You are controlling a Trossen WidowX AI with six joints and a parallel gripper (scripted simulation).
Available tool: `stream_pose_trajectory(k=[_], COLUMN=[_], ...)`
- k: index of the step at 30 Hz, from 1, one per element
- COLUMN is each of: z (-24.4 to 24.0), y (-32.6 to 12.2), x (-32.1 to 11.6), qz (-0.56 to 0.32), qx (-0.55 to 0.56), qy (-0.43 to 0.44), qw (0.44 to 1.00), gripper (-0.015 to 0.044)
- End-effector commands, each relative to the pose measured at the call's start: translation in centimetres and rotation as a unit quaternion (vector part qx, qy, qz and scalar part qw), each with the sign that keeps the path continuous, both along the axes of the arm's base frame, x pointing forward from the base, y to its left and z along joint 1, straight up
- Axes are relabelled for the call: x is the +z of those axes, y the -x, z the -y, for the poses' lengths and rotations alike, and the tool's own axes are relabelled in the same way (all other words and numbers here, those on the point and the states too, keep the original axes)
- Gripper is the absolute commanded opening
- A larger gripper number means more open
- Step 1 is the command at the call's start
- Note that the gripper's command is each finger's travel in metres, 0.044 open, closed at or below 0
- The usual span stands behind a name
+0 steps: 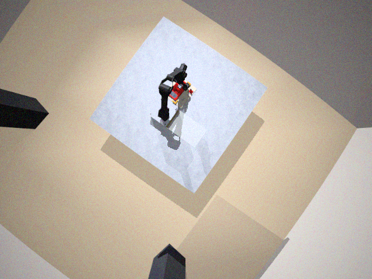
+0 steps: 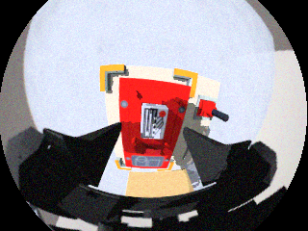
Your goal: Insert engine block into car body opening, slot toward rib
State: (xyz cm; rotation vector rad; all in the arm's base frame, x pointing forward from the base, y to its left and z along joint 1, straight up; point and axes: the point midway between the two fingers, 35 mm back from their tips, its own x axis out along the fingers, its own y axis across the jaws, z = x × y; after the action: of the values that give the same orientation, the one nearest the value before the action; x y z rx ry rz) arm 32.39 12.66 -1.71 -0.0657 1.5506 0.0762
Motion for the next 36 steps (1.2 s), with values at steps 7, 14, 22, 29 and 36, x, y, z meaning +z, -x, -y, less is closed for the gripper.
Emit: stream_pose_trajectory(k=[7, 14, 22, 29, 36], z=[-0.01, -0.01, -0.01, -0.01, -0.01], y=[-0.25, -0.25, -0.25, -0.25, -0.25], x=[0.94, 0.94, 0.94, 0.94, 0.94], qz=[0.002, 0.002, 0.002, 0.002, 0.002], qx=[0.000, 0.000, 0.000, 0.000, 0.000], qy=[-0.003, -0.003, -0.003, -0.003, -0.003], qw=[1.000, 1.000, 1.000, 1.000, 1.000], gripper=[0.0387, 0.0204, 0.0000, 0.0000, 0.0000])
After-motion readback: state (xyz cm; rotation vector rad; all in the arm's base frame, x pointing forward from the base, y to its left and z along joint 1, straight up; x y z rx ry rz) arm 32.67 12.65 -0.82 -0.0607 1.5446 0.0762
